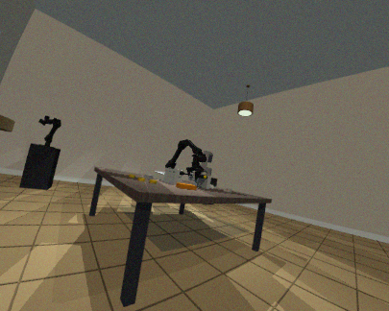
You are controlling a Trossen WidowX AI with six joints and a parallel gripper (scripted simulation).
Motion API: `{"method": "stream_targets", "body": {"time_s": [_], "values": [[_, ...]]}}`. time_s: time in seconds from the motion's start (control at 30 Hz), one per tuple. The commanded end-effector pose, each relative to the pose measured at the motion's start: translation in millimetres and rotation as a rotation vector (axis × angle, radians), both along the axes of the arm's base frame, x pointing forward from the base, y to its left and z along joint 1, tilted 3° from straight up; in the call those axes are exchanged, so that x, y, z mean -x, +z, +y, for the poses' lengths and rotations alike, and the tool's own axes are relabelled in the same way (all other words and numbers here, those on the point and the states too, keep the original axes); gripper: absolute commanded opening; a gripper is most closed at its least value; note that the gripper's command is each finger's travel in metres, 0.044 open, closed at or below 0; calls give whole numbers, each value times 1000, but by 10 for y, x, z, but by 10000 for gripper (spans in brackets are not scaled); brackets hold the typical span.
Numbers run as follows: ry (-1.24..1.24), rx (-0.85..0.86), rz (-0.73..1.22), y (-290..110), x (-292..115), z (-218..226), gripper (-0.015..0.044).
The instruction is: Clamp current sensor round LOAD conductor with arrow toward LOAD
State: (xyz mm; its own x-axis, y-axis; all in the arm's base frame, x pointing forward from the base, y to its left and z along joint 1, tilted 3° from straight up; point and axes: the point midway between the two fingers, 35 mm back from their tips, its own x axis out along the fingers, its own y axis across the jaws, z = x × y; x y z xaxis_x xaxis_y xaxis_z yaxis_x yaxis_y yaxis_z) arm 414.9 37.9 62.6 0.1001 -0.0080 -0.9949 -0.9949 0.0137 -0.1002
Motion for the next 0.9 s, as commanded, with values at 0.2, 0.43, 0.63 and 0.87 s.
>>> {"method": "stream_targets", "body": {"time_s": [0.2,0.43,0.63,0.87], "values": [[4,-3,4,-49,-15,4,440],[4,-3,4,-49,-15,4,440],[4,-3,4,-49,-15,4,440],[0,0,0,-1,-2,0,413]]}}
